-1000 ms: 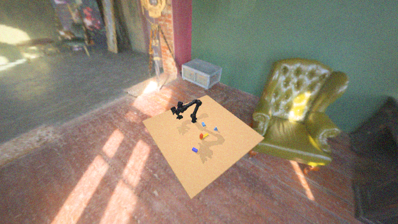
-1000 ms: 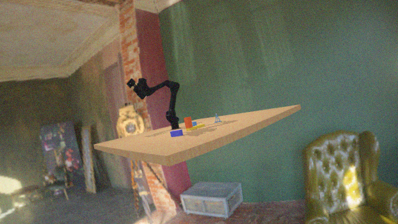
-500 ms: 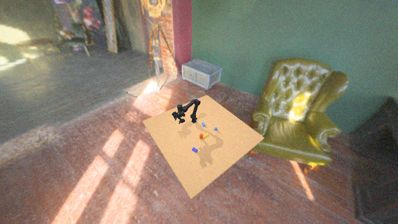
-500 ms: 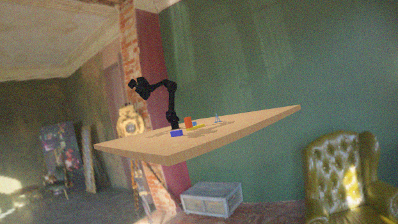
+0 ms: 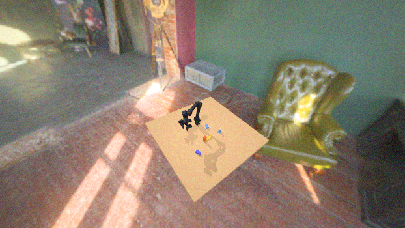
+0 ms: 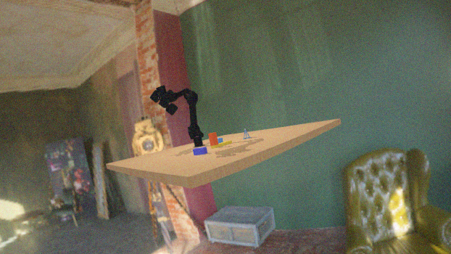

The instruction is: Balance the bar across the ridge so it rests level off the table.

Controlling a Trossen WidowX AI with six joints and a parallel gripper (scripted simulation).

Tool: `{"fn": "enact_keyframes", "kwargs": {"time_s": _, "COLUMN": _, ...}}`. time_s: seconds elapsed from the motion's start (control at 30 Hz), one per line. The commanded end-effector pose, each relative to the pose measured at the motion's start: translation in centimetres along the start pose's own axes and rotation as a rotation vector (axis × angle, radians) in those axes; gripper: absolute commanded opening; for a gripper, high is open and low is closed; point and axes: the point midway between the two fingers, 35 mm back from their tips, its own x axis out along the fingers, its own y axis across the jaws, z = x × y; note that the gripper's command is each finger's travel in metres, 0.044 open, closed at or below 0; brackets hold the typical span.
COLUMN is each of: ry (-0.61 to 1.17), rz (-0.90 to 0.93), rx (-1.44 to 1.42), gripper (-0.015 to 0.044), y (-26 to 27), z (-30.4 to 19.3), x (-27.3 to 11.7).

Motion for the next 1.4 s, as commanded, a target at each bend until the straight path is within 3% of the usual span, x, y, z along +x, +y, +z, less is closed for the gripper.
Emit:
{"fn": "enact_keyframes", "kwargs": {"time_s": 0.0, "ry": 0.008, "rz": 0.073, "rx": -0.01, "gripper": 0.0315, "y": 1.7, "z": 0.9, "x": 1.5}}
{"fn": "enact_keyframes", "kwargs": {"time_s": 0.7, "ry": 0.082, "rz": 0.485, "rx": -0.182, "gripper": 0.0315, "y": 12.0, "z": 5.3, "x": 5.4}}
{"fn": "enact_keyframes", "kwargs": {"time_s": 1.37, "ry": 0.111, "rz": 0.922, "rx": -0.511, "gripper": 0.0315, "y": 22.1, "z": 9.4, "x": 3.7}}
